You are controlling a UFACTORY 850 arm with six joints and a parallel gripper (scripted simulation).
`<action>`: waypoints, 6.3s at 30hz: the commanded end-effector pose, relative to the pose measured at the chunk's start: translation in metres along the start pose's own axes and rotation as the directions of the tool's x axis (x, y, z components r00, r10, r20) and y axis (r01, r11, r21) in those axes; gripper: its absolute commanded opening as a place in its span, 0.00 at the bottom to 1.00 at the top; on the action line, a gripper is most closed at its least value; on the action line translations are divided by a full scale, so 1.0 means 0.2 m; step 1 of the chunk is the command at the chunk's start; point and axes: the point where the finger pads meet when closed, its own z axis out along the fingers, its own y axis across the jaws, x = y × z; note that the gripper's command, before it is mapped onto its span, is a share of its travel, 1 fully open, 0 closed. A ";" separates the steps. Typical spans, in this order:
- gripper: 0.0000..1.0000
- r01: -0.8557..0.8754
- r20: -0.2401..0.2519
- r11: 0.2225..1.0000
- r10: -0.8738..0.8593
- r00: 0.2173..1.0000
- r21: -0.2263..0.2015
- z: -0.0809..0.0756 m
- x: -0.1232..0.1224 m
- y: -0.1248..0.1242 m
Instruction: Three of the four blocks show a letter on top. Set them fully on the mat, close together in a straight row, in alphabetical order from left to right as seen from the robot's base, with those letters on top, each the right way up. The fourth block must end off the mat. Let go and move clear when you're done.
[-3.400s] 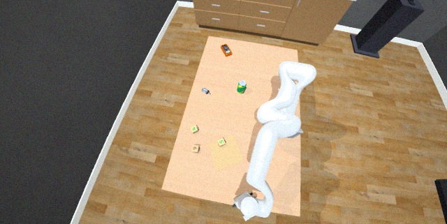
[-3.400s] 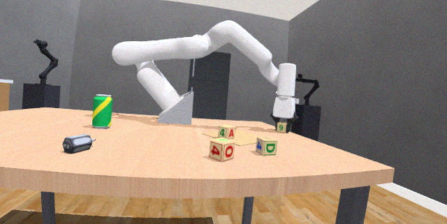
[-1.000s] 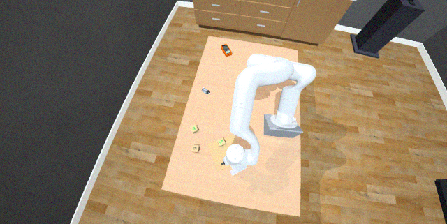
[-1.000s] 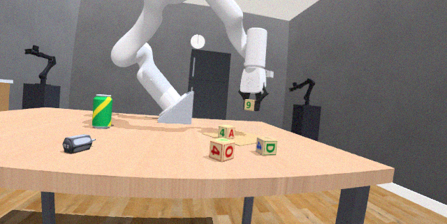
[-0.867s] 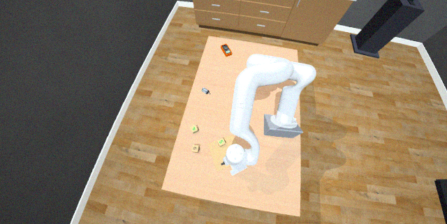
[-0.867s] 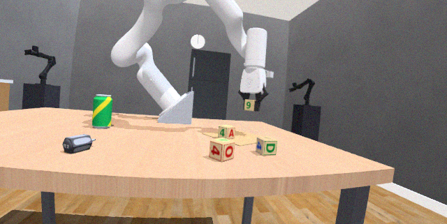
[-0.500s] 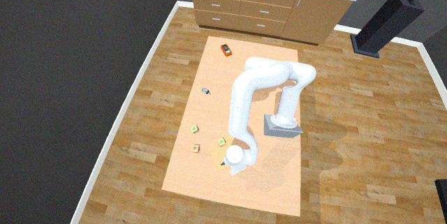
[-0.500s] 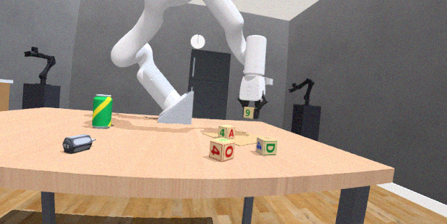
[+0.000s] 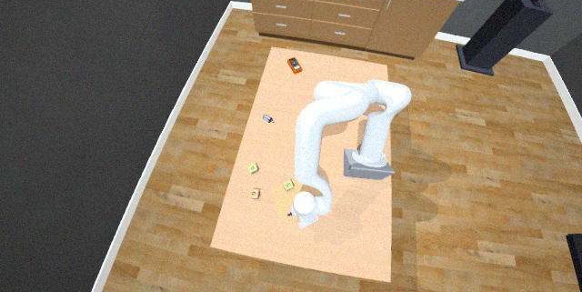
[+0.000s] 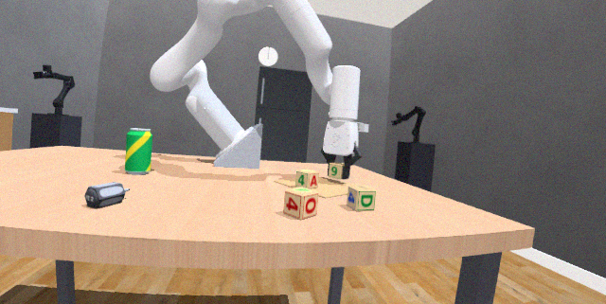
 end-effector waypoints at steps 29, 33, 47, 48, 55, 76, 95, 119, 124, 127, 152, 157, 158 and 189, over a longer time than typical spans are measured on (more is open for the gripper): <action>0.44 -0.001 0.000 1.000 0.001 1.000 -0.003 0.04 0.00 0.01; 0.44 -0.001 0.000 1.000 0.001 1.000 -0.003 0.04 0.00 0.01; 0.44 -0.001 0.000 1.000 0.001 1.000 -0.003 0.04 0.00 0.01; 0.44 -0.001 0.000 1.000 0.001 1.000 -0.003 0.05 0.00 0.01; 0.44 -0.001 0.000 1.000 0.001 1.000 -0.003 0.05 0.00 0.01; 0.44 -0.001 0.000 1.000 0.001 1.000 -0.003 0.06 0.00 0.01; 0.44 -0.001 0.000 1.000 0.001 1.000 -0.003 0.06 0.00 0.01; 0.65 -0.001 0.000 1.000 0.001 1.000 -0.003 0.06 0.00 0.01; 0.65 -0.001 0.000 1.000 0.001 1.000 -0.003 0.06 0.00 0.01; 0.65 -0.001 0.000 1.000 0.001 1.000 -0.003 0.06 0.00 0.01; 0.65 -0.001 -0.001 1.000 0.001 1.000 -0.003 -0.36 0.00 0.01; 0.65 -0.001 -0.001 1.000 0.001 1.000 -0.003 -0.38 0.00 0.01; 0.65 -0.001 -0.001 1.000 0.001 1.000 -0.003 -0.39 0.00 0.01; 1.00 -0.214 -0.012 0.977 0.214 0.977 -0.006 -0.42 -0.17 0.15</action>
